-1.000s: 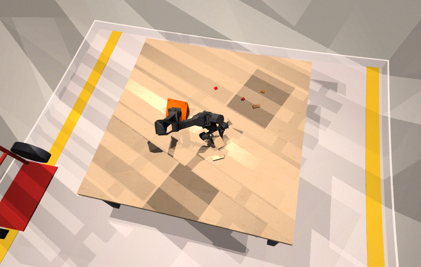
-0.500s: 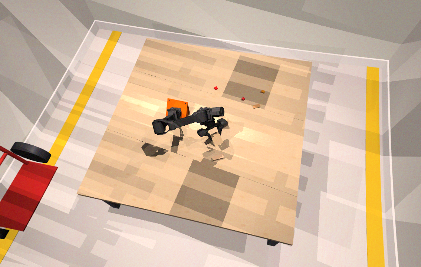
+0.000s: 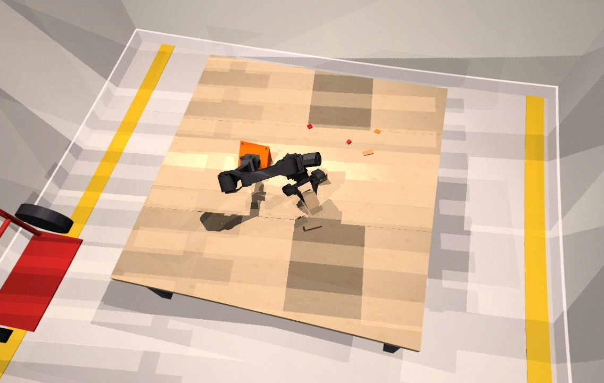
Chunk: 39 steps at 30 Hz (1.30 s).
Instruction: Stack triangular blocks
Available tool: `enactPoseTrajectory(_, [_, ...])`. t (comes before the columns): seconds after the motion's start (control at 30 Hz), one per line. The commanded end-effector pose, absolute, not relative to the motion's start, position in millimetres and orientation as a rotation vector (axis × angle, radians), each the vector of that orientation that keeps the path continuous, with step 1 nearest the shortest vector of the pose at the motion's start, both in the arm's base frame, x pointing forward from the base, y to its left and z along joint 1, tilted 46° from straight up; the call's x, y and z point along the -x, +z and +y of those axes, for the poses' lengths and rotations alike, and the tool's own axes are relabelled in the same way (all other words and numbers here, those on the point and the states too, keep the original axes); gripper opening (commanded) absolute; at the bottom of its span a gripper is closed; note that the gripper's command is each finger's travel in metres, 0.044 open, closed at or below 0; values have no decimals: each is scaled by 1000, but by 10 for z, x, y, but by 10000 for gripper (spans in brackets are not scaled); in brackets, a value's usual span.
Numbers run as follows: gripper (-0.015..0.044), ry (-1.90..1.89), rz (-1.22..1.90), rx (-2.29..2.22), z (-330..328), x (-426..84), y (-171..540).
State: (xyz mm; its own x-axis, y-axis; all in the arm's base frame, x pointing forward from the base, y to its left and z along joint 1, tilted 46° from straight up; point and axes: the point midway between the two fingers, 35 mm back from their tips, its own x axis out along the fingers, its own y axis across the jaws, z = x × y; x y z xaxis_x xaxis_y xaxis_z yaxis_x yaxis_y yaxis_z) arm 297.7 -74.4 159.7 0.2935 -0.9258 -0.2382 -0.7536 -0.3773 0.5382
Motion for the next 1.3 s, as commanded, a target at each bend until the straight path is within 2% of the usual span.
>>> enactPoseTrajectory(0.0, [0,-731,-1526,-2251,-733,-2992,1631])
enactPoseTrajectory(0.6, [0,-709,-1908,-2570,-807,-3081,1604])
enactPoseTrajectory(1.27, [0,-538,-2670,-2726,-853,-3103,1657])
